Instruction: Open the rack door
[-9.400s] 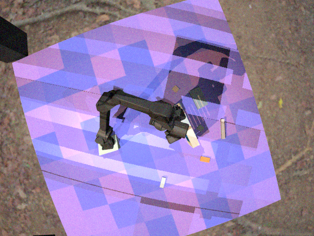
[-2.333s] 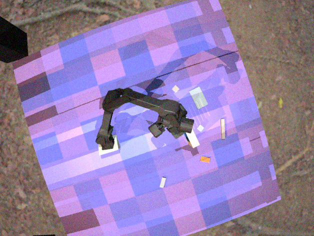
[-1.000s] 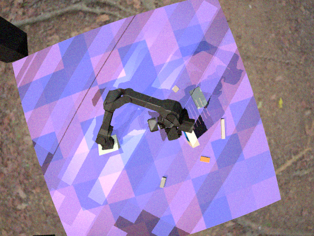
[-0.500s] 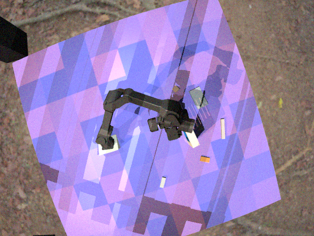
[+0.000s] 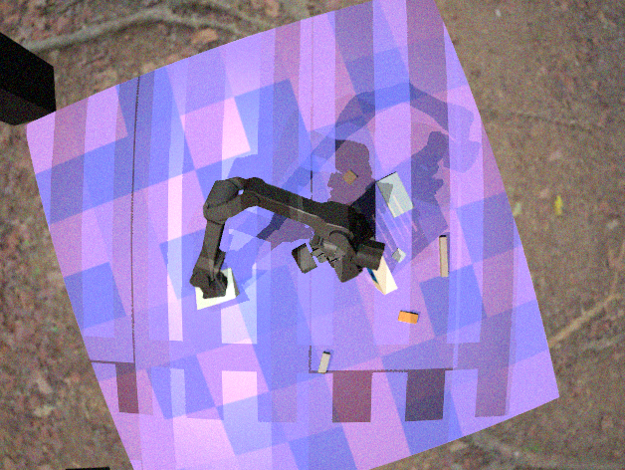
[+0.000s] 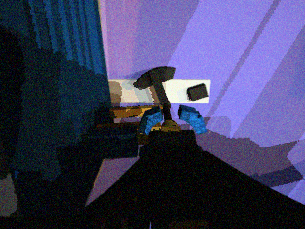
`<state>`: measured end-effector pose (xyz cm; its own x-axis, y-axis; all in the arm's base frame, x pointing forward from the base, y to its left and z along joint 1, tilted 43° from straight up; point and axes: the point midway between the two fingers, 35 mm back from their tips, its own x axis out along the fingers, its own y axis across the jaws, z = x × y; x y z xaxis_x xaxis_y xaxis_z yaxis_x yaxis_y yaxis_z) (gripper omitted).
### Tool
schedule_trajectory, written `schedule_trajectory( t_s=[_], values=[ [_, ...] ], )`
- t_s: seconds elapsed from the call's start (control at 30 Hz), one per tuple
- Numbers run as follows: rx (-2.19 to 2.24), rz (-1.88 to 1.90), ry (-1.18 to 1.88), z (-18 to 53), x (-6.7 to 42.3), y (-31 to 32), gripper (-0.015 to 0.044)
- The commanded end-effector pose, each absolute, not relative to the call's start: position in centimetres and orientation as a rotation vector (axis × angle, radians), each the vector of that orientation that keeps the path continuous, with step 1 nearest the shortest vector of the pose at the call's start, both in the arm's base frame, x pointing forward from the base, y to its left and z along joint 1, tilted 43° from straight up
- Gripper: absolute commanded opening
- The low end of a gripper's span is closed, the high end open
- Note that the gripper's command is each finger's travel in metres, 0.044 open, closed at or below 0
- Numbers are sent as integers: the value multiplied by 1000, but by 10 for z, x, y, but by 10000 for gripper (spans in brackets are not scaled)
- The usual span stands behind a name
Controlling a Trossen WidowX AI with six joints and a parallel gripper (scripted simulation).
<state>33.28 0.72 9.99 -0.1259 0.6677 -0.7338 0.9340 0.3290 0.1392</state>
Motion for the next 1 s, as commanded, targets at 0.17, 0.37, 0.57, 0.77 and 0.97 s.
schedule_trajectory(
  t_s=[0.17, 0.37, 0.57, 0.77, 0.97],
  values=[
    [1304, -307, 1862, 96, 326, 1, 17],
    [1233, -208, 1853, 92, 319, -4, 17],
    [1166, -116, 1841, 87, 313, -11, 17],
    [1099, -28, 1826, 81, 305, -18, 17],
    [1034, 56, 1810, 75, 299, -27, 17]
  ],
)
